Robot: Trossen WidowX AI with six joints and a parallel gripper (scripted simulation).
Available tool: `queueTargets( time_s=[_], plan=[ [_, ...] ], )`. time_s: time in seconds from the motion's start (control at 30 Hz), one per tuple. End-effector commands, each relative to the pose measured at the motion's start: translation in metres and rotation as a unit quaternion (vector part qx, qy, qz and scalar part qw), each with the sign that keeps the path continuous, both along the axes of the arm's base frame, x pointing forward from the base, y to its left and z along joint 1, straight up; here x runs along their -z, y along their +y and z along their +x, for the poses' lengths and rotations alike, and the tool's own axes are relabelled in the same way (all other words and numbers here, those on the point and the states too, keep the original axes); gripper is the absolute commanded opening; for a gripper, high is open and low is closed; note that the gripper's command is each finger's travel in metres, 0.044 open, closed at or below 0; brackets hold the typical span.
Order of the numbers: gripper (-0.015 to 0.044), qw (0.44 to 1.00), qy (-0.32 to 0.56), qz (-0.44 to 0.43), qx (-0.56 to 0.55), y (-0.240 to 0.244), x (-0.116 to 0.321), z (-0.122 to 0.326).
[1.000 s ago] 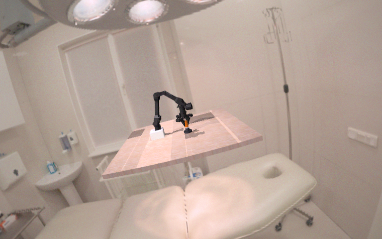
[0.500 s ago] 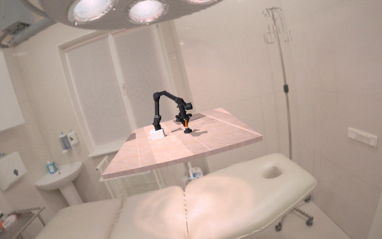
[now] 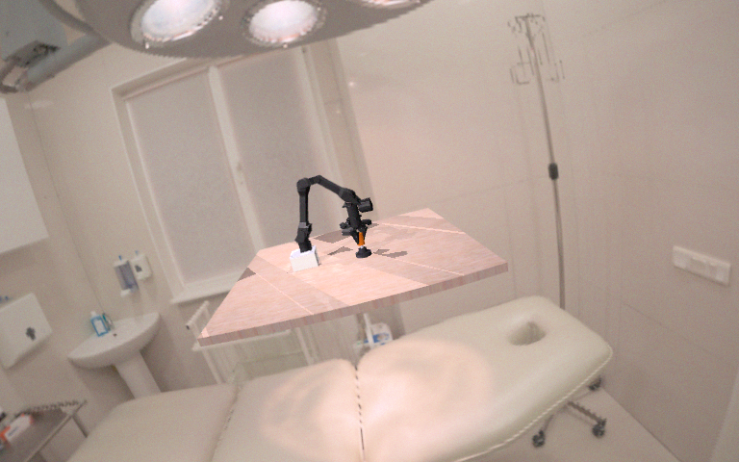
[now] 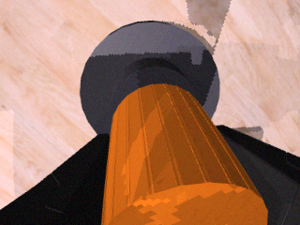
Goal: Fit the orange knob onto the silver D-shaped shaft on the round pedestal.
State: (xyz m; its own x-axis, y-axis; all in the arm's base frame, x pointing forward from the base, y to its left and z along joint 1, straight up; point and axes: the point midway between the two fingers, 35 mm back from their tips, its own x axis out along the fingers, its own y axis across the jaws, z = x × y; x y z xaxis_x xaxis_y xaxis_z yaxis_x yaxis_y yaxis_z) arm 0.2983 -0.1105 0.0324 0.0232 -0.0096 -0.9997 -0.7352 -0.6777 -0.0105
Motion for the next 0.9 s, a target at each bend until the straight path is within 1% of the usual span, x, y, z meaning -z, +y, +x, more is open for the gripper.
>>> queueTargets(
  time_s=[0.0,0.47,0.57,0.7,0.87],
  plan=[
    [0.0,1.0,-0.001,0.0,-0.002,-0.0003,0.0012,0.0008],
    [0.0,1.0,-0.001,0.0,-0.002,0.0015,-0.0019,-0.0041],
    [0.0,1.0,-0.001,-0.001,-0.029,0.0015,-0.0023,-0.0041],
    [0.0,0.995,0.0,-0.002,-0.101,0.0013,-0.0033,-0.0037],
    [0.0,0.994,0.0,-0.003,-0.106,0.0009,-0.003,-0.0026]
  ],
)
